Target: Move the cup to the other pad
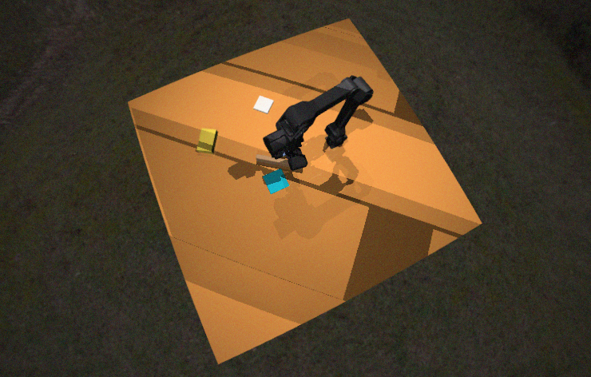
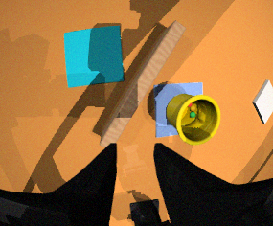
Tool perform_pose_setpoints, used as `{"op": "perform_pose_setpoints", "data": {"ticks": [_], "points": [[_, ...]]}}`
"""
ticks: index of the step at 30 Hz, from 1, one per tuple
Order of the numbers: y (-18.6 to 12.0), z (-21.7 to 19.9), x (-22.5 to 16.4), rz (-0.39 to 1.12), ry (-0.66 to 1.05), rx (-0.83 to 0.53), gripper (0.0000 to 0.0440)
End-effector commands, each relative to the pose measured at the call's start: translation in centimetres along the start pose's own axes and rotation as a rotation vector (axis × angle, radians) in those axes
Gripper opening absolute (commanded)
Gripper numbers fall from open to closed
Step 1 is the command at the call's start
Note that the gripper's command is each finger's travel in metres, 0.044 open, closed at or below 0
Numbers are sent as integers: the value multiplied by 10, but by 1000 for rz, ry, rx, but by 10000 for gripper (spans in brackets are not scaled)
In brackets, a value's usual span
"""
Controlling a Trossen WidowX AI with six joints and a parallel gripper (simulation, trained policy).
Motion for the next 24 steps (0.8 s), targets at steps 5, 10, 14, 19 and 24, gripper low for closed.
{"op": "perform_pose_setpoints", "data": {"ticks": [5, 10, 14, 19, 24], "points": [[12, -10, 1, 72, -1, -52, 125], [19, -16, 2, 101, 5, -72, 133], [25, -21, 2, 118, 9, -84, 143], [35, -27, 3, 137, 13, -97, 157], [45, -34, 4, 156, 12, -107, 170]]}}
Point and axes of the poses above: the point midway between the two fingers, 35 mm back from their tips, its own y axis out along the fingers, its own z axis across the jaws, x = y × z, the point moved 2 cm from there along -y, back along the fingers, and after that the axes turned 12 degrees about y, right-handed, at the moved point
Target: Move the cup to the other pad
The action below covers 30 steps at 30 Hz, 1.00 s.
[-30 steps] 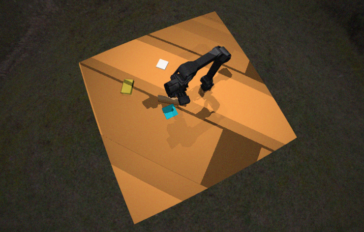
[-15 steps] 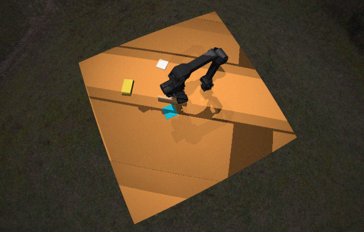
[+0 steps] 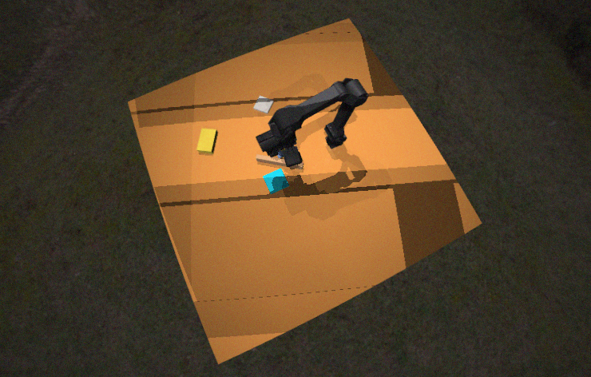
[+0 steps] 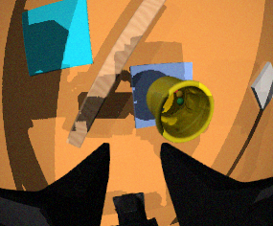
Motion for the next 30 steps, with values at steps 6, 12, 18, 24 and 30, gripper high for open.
{"op": "perform_pose_setpoints", "data": {"ticks": [6, 12, 18, 24, 30], "points": [[20, -9, 3, 42, -11, -23, 177], [33, -16, 4, 63, -25, -29, 178], [46, -21, 5, 80, -47, -33, 181], [62, -26, 6, 96, -80, -33, 184], [80, -29, 6, 111, -128, -31, 185]]}}
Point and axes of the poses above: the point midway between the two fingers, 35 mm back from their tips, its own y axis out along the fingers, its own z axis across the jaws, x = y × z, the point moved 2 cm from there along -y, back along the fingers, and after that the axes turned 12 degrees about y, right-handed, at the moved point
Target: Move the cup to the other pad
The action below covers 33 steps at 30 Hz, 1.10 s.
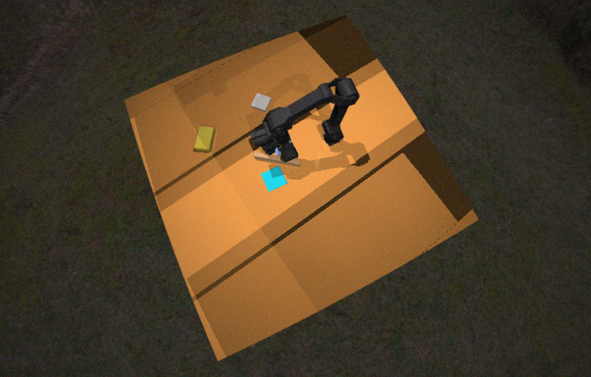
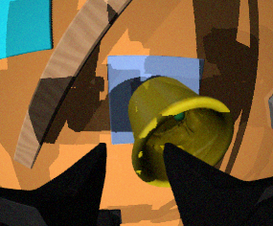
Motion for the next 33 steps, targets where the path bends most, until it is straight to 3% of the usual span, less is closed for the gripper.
{"op": "perform_pose_setpoints", "data": {"ticks": [1, 8, 16, 33], "points": [[14, -2, 0, 22, -36, -5, 185], [36, -1, 1, 32, -120, 6, 176], [44, -2, 3, 25, -236, 7, 0], [4, 4, 26, -69, -322, 29, 14]]}}
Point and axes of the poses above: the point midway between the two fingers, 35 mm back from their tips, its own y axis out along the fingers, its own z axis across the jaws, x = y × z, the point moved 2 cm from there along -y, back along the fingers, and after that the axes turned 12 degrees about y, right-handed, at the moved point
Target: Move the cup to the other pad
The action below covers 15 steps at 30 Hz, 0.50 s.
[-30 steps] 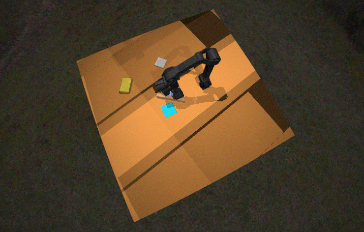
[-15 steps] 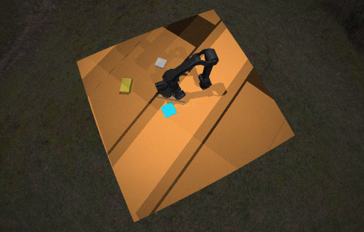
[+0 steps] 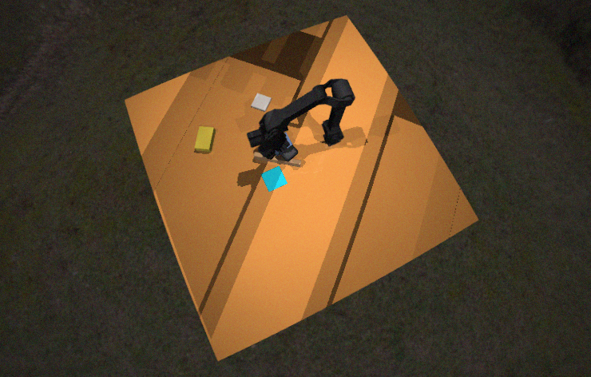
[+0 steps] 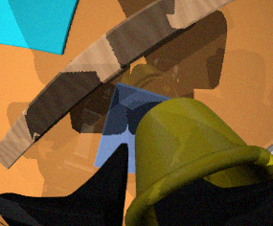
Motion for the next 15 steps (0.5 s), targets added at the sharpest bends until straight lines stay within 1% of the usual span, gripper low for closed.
{"op": "perform_pose_setpoints", "data": {"ticks": [1, 6, 15], "points": [[-11, 3, 7, -27, -15, 2, 14], [-25, 10, 17, -60, -27, 1, 14], [-43, 28, 38, -122, -51, 0, 0]]}}
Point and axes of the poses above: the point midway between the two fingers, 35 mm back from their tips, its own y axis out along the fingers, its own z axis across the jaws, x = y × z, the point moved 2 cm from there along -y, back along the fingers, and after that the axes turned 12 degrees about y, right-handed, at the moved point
